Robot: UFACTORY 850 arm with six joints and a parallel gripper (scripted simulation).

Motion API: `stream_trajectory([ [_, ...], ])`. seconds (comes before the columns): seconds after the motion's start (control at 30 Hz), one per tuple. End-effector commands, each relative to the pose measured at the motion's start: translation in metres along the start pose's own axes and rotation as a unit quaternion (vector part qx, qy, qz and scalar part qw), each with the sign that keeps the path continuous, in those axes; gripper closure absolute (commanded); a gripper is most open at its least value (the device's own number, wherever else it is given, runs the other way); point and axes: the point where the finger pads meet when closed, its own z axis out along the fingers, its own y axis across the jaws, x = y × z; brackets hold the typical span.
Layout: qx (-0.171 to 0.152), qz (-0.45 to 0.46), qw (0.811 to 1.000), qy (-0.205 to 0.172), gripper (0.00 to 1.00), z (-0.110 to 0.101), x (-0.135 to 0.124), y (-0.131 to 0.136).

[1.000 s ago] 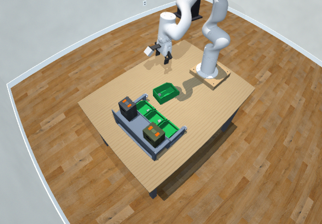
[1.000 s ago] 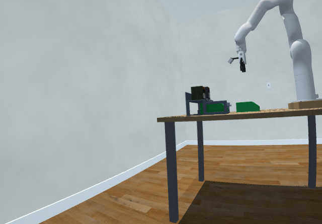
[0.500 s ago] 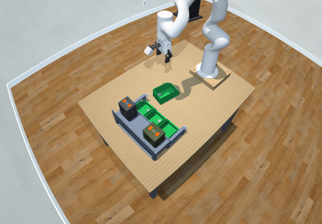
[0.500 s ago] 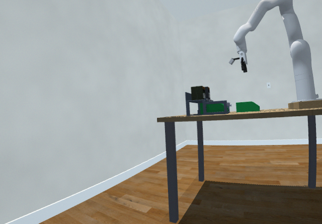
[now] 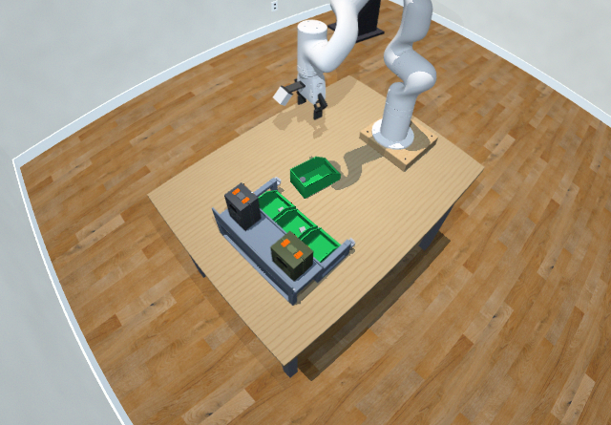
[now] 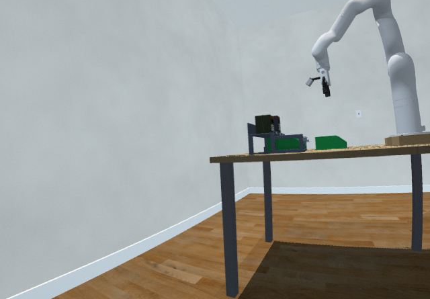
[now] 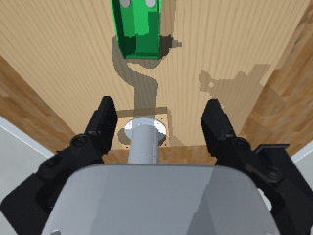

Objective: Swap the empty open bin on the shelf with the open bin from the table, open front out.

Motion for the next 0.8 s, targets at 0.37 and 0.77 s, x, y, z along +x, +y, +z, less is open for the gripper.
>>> stream_trajectory([
  [0.37,0.0,0.0,1.0,0.001,0.0,0.064,0.001,0.0],
  [0.77,0.0,0.0,1.0,0.001,0.0,0.15,0.001,0.0],
])
